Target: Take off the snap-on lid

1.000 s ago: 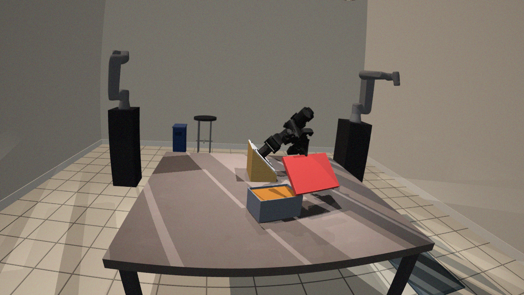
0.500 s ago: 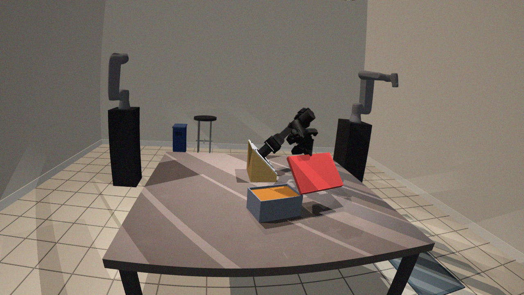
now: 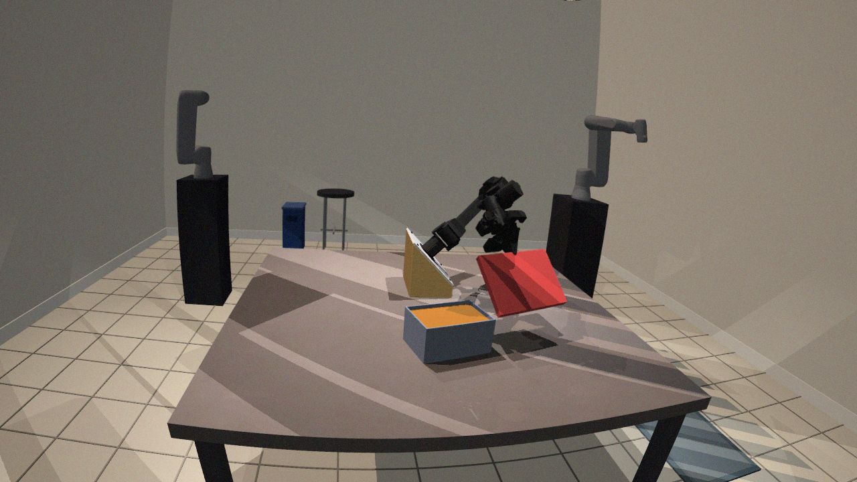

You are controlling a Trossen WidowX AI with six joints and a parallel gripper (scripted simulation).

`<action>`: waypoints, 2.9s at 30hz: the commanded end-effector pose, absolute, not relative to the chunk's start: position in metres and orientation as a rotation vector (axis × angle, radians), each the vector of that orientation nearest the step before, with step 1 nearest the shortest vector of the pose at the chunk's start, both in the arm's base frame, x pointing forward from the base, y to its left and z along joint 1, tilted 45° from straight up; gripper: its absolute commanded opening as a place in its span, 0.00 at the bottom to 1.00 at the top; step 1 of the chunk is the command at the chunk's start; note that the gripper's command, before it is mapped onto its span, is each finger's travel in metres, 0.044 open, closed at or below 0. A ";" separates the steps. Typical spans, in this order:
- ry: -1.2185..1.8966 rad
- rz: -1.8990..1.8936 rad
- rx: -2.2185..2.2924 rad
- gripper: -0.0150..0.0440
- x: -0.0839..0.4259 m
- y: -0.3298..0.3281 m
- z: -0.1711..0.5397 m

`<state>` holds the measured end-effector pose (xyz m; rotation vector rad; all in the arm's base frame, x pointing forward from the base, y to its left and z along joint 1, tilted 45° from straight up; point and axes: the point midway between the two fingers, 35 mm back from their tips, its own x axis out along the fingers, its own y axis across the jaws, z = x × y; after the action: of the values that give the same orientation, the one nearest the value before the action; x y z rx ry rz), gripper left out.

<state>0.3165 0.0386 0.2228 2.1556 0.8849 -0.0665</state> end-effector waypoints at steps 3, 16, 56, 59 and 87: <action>0.861 -0.049 2.151 0.25 0.313 0.044 0.238; 0.861 -0.049 2.151 0.25 0.304 0.062 0.255; 0.861 -0.046 2.153 0.25 0.287 0.097 0.280; 0.861 -0.046 2.154 0.25 0.287 0.099 0.276; 0.861 -0.044 2.155 0.25 0.288 0.116 0.259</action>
<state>0.2868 0.1161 0.2598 2.1502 0.8735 -0.0427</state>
